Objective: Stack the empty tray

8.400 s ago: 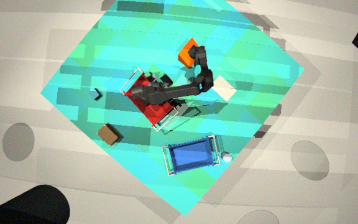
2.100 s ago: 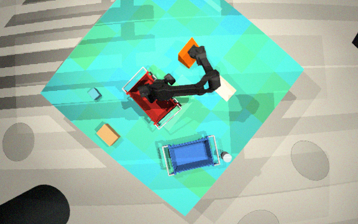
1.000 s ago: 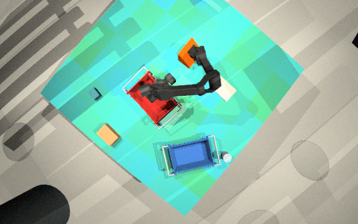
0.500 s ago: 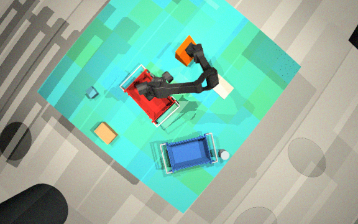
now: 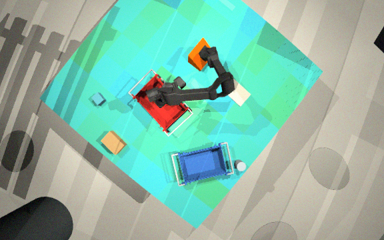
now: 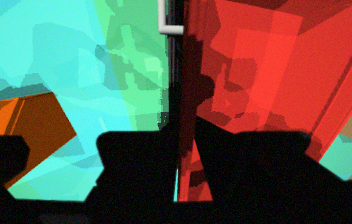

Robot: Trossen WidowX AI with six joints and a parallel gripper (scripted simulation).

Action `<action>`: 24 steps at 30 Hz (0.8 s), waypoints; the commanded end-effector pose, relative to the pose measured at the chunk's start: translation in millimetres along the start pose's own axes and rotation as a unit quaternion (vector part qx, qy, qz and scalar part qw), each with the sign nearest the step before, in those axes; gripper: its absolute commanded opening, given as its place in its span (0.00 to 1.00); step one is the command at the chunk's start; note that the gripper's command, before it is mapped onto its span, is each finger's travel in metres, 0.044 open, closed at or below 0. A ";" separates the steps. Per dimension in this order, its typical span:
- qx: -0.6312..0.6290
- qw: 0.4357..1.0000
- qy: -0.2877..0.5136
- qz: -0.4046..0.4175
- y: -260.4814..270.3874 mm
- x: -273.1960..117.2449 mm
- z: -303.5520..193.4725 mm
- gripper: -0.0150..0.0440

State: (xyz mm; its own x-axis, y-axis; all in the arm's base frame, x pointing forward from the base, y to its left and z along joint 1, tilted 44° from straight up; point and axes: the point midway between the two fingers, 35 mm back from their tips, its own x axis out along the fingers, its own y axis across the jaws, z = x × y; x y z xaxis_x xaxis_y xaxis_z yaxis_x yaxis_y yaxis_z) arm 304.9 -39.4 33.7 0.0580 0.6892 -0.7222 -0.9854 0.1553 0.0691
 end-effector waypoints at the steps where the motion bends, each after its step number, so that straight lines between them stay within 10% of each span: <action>1: -0.002 1.000 0.000 0.012 3.3 5.0 4.0 0.25; 24: -0.002 1.000 0.000 0.012 6.0 12.8 4.5 0.25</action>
State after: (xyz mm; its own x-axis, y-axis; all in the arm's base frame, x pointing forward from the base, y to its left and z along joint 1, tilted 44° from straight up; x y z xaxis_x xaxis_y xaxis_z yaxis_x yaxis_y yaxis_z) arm 302.8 -34.4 28.9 0.0585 0.6889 -0.7225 -0.9854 0.1558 0.0687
